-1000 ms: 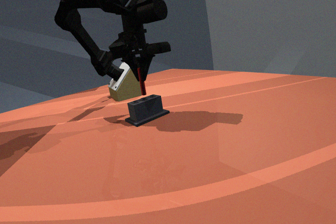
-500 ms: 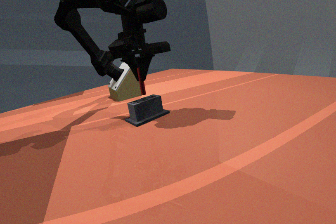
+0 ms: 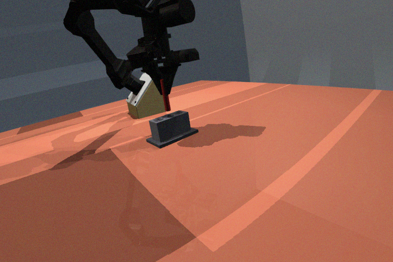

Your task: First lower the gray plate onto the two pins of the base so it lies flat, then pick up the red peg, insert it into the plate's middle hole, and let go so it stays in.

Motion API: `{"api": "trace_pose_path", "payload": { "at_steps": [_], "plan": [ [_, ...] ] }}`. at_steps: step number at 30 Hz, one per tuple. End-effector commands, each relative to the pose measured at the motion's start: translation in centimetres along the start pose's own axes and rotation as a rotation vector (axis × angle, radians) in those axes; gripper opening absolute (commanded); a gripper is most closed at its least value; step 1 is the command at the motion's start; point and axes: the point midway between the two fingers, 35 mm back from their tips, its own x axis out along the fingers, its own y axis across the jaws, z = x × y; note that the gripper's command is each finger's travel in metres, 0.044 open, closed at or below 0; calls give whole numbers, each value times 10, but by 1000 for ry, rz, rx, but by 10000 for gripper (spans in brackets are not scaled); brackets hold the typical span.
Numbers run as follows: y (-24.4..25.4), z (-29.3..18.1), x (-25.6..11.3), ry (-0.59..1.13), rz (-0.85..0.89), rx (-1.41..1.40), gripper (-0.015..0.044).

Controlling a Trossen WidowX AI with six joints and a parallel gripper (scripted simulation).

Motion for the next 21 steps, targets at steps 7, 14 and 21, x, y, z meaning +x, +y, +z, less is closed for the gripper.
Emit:
{"api": "trace_pose_path", "payload": {
  "at_steps": [7,14,21],
  "plan": [
    [-2,0,-1,-4,0,-5,0],
    [-2,0,-1,-4,0,-5,0],
    [-2,0,-1,-4,0,-5,0]
  ]
}}
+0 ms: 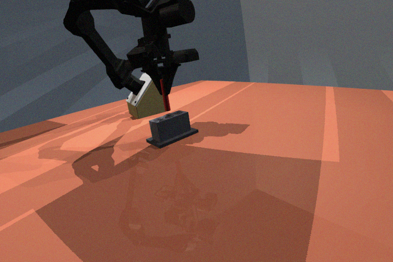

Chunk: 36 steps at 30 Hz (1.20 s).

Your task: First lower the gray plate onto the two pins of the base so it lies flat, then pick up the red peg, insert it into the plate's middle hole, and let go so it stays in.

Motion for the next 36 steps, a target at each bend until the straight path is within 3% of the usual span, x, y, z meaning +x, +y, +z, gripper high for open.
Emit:
{"api": "trace_pose_path", "payload": {
  "at_steps": [1,36],
  "plan": [
    [-1,1,-1,-4,2,-2,0],
    [0,1,15,1,-2,2,0]
  ]
}}
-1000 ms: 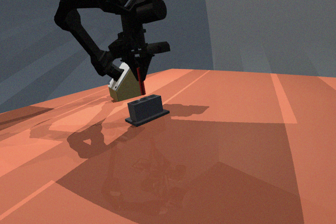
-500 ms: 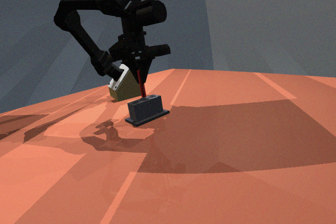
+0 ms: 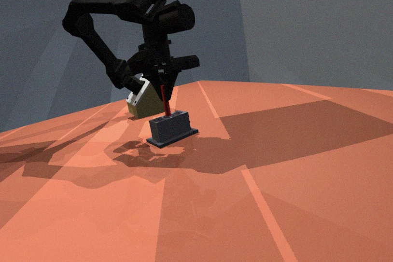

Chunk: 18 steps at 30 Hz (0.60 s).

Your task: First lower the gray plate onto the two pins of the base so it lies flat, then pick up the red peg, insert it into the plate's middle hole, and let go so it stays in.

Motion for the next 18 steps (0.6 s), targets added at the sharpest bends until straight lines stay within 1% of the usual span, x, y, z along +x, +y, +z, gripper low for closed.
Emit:
{"api": "trace_pose_path", "payload": {
  "at_steps": [1,18],
  "plan": [
    [0,0,0,1,-1,2,0],
    [0,1,2,2,-1,7,0]
  ]
}}
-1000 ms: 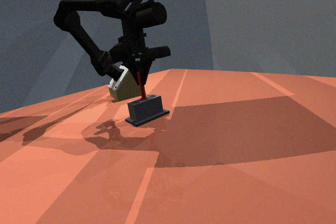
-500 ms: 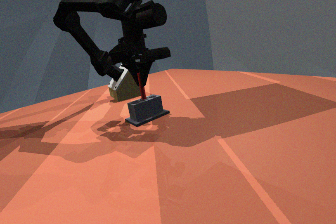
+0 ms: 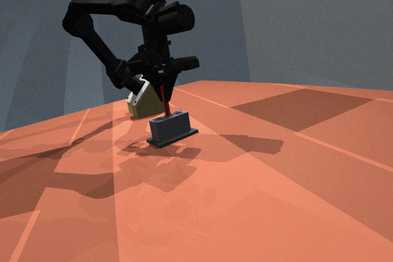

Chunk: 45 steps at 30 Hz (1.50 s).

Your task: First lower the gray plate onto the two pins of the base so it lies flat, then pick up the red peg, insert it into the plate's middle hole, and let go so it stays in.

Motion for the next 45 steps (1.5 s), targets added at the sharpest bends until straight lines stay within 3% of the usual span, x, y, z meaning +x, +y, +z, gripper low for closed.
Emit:
{"api": "trace_pose_path", "payload": {
  "at_steps": [1,2,8,45],
  "plan": [
    [0,0,0,0,0,0,0],
    [0,0,0,0,0,0,0],
    [0,0,0,0,0,0,150],
    [0,-3,-19,-6,4,-8,150]
  ]
}}
